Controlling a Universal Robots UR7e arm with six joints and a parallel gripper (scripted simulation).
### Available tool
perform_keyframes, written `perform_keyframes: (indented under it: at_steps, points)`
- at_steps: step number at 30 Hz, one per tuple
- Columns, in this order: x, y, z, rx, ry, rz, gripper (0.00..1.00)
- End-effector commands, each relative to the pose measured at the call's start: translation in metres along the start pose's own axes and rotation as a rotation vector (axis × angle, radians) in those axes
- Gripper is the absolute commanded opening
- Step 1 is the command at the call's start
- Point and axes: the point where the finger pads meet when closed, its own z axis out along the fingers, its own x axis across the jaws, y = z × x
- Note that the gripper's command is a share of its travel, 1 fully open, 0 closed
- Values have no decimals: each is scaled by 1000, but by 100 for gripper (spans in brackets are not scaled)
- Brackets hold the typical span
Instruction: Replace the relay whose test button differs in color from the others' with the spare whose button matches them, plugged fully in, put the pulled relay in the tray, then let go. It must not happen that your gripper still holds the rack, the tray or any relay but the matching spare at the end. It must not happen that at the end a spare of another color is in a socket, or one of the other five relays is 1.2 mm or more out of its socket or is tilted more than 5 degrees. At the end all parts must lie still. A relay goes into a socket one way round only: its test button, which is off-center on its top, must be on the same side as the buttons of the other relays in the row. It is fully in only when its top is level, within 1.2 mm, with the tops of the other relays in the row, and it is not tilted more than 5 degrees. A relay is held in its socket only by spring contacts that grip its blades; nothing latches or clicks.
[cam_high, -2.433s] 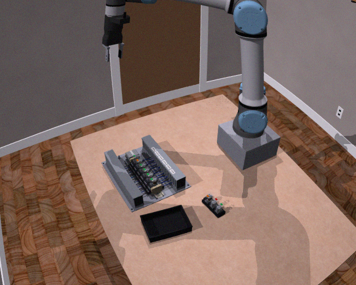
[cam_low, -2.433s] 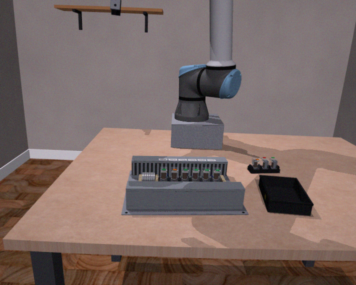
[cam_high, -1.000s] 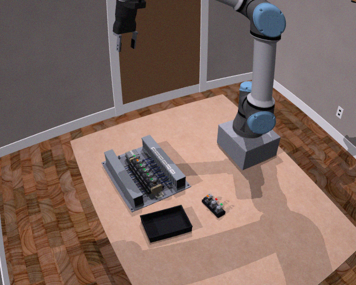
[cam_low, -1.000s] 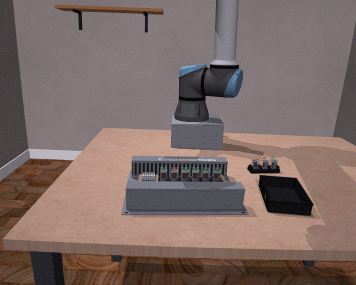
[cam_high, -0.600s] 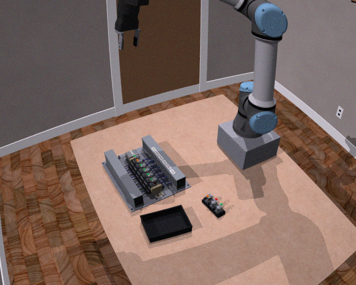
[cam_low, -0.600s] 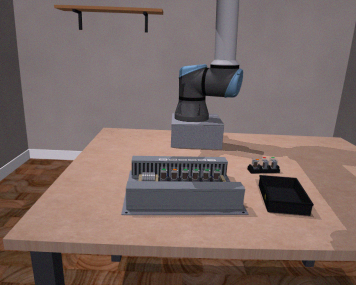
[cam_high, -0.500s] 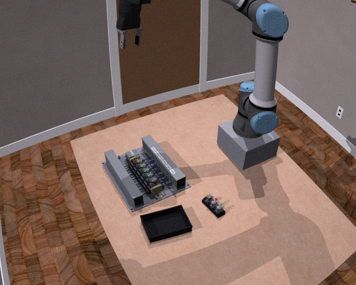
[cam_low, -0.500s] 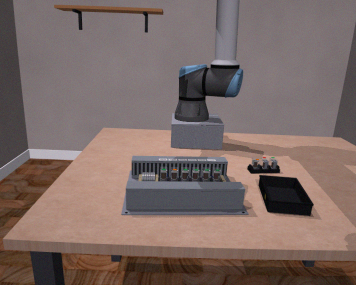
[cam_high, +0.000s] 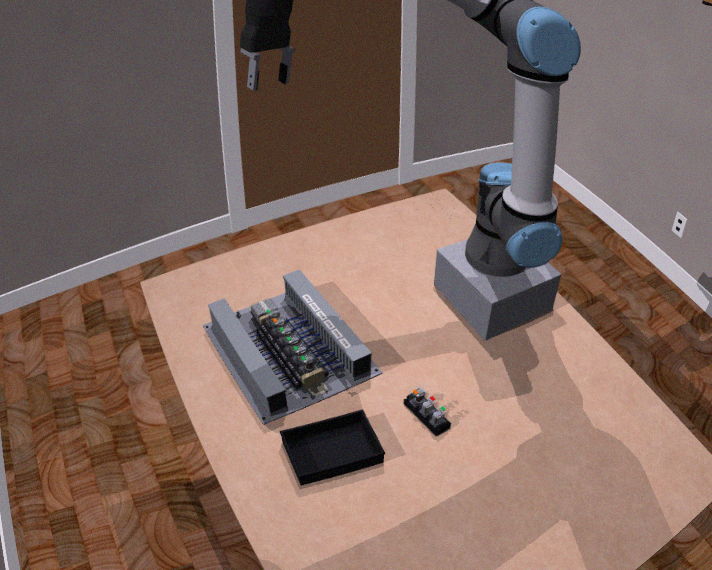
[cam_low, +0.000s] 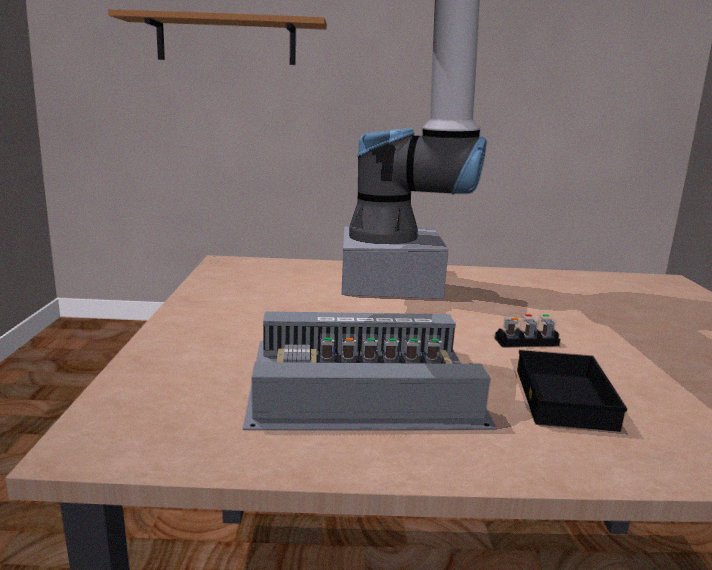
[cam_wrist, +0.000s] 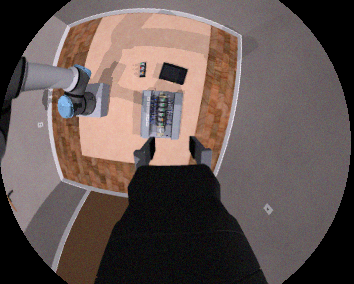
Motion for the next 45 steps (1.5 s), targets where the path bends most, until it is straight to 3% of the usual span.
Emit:
perform_keyframes:
  at_steps: [1,14,45]
  points:
    - [3,-18,-15,-1,2,0,100]
    - [4,-24,-19,-1,2,0,100]
    - [2,-12,-10,-1,2,0,100]
